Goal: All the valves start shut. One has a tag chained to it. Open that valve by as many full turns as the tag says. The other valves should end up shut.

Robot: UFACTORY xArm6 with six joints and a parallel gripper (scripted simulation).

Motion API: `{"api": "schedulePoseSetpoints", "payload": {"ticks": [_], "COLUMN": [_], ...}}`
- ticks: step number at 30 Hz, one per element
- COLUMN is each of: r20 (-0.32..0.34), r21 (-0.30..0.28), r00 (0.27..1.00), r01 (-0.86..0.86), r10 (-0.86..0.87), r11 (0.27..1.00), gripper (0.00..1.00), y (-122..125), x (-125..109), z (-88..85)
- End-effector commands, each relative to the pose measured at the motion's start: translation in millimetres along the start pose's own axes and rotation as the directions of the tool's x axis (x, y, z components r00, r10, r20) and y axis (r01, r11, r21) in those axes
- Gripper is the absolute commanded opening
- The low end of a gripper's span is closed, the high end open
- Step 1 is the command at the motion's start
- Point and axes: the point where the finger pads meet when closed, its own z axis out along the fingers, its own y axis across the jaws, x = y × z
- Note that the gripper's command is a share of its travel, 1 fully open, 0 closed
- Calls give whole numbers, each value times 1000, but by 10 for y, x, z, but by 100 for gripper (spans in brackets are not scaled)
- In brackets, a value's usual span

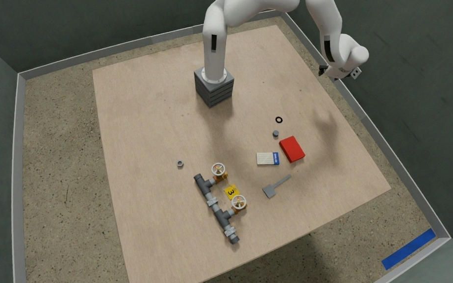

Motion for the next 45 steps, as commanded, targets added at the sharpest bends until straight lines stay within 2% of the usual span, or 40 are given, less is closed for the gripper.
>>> {"api": "schedulePoseSetpoints", "payload": {"ticks": [1,20,23,25,26,32,34,35,45], "r20": [-1,1,10,19,22,24,24,20,-4], "r21": [-4,-7,-25,-50,-67,-110,-110,-130,-188], "r00": [1000,1000,996,979,962,897,897,853,684], "r01": [2,-12,-93,-200,-269,-437,-437,-515,-717], "r10": [-2,12,93,201,271,442,442,521,729], "r11": [1000,1000,995,979,961,893,893,847,671], "gripper": [100,100,100,100,100,100,100,100,100], "y": [15,24,69,109,104,100,100,78,-81], "x": [11,-33,-294,-646,-723,-1235,-1235,-1502,-2364], "z": [-21,-41,-165,-330,-365,-602,-602,-725,-1120]}}
